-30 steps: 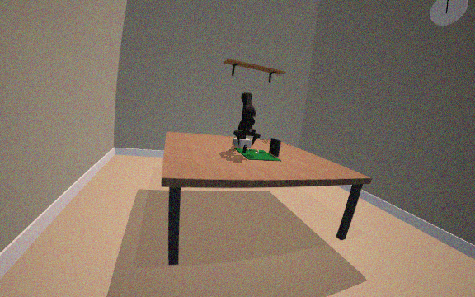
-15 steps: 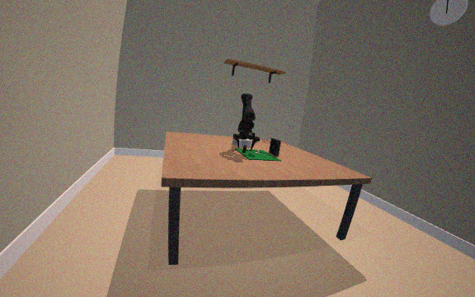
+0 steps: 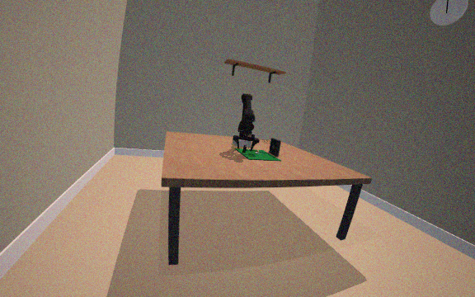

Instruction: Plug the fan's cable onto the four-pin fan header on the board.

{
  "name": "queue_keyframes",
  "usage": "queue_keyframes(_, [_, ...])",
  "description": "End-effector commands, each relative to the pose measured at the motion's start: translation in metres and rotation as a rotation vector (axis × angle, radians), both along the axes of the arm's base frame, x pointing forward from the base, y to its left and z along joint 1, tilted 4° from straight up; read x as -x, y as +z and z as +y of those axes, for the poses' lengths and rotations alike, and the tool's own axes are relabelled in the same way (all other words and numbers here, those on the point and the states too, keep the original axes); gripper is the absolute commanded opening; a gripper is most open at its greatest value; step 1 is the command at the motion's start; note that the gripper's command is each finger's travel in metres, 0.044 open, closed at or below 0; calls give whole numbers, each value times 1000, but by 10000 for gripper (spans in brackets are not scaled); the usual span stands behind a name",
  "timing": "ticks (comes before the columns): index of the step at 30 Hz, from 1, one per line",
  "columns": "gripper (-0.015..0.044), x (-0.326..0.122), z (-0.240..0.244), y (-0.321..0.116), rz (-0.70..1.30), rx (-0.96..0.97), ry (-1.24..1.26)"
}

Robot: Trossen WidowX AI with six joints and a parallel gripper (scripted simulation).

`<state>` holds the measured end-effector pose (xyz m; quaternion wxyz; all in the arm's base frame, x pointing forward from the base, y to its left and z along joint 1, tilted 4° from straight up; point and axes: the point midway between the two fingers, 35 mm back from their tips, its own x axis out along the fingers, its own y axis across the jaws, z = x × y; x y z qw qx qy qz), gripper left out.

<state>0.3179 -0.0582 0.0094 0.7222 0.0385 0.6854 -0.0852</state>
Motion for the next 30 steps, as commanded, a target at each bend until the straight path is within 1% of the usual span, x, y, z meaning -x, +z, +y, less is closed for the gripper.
queue_keyframes(1, [387,0,0,0,-1,0,0])
queue_keyframes(16, [0,0,0,0,-1,0,0])
queue_keyframes(20, [0,0,0,3,0,0,0])
queue_keyframes(24, [0,1,3,47,6,4,5])
queue_keyframes(30, [0,2,6,49,7,4,10])
